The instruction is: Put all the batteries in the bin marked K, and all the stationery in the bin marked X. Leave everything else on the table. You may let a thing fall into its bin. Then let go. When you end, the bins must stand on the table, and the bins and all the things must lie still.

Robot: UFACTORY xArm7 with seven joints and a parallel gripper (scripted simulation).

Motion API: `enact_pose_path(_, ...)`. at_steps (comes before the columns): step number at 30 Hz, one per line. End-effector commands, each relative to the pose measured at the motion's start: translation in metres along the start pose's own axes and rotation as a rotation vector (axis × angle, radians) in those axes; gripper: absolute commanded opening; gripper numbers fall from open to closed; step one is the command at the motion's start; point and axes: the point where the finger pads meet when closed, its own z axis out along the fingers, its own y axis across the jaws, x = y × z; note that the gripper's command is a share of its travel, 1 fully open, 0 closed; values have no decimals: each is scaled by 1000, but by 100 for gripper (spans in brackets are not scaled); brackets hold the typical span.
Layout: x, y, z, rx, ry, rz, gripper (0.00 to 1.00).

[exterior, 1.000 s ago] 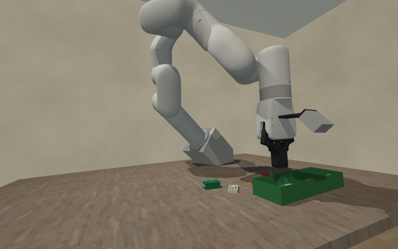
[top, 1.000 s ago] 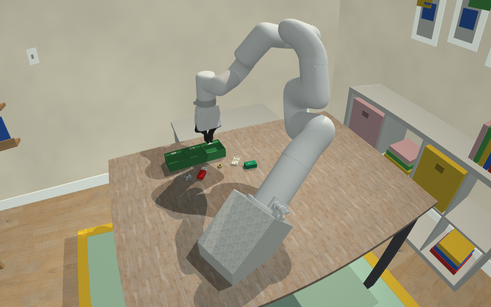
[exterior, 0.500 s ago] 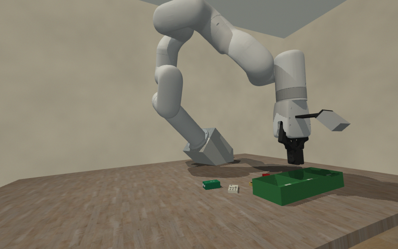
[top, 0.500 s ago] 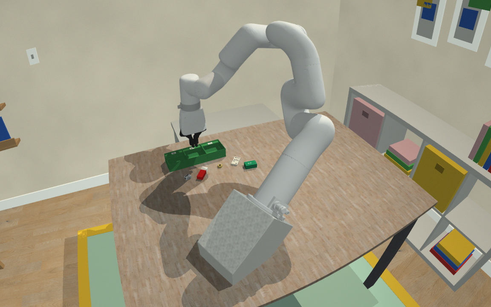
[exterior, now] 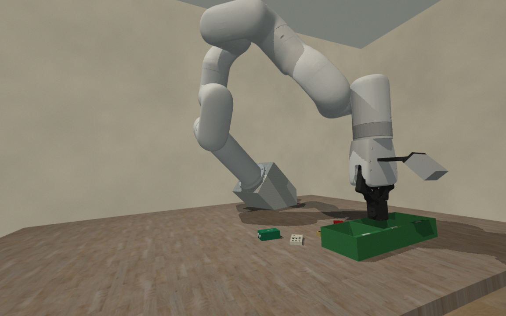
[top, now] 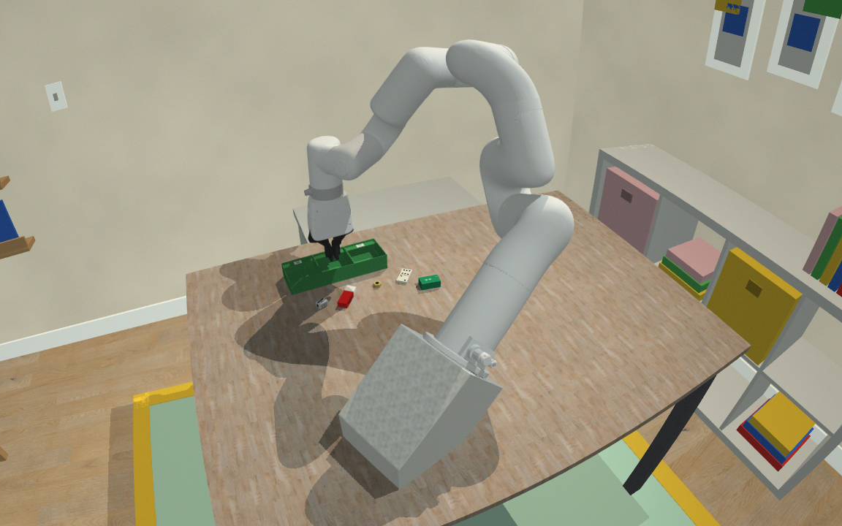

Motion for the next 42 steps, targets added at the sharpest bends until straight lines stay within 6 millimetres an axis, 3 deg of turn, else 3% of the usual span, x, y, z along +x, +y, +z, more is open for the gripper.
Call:
enact_pose_path(1, 2, -2, 8, 4, 5, -1, 7)
enact_pose_path(9, 2, -2, 28, 4, 5, -1, 7)
enact_pose_path(42, 2, -2, 28, 4, 5, -1, 7)
